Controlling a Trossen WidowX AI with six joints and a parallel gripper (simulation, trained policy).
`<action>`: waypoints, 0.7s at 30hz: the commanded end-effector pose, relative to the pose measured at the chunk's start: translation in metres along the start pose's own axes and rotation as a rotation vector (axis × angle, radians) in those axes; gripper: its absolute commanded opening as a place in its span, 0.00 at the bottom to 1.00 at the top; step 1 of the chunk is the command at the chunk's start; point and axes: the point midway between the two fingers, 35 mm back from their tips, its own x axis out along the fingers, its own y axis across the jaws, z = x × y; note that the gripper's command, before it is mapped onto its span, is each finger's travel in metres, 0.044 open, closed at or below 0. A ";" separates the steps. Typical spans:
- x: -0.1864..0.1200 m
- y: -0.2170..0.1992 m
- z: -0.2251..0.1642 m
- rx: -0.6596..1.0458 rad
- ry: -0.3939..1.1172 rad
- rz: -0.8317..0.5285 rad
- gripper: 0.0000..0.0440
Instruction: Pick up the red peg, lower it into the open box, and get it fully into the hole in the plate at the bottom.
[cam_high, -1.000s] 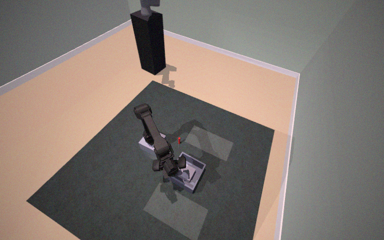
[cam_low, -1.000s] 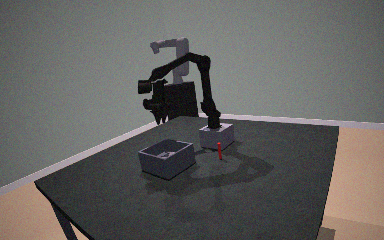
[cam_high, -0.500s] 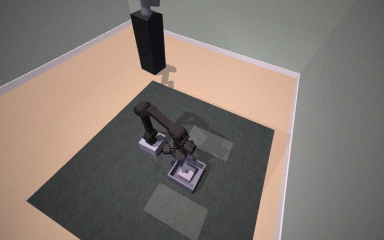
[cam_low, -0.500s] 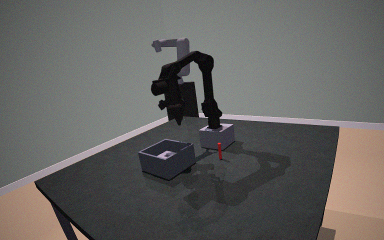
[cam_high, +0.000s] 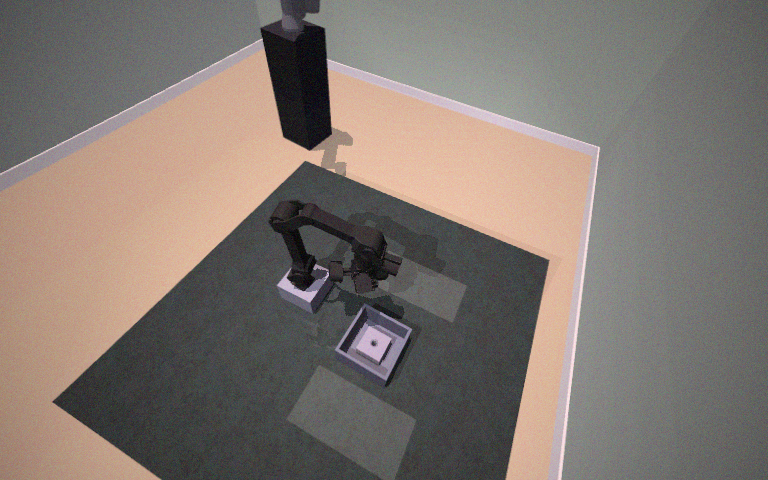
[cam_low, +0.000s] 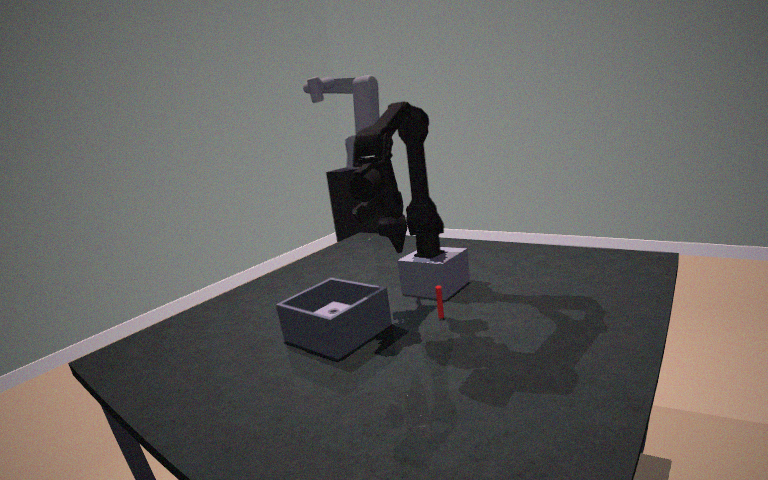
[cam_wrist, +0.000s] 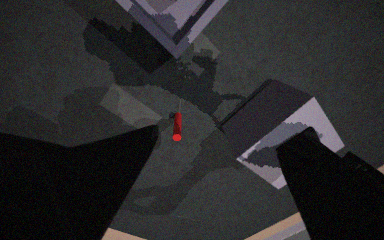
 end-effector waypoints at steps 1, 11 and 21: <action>0.010 -0.003 -0.021 -0.001 -0.006 -0.077 1.00; 0.036 -0.002 -0.056 -0.027 -0.044 -0.188 1.00; 0.068 0.011 -0.071 -0.084 -0.085 -0.202 1.00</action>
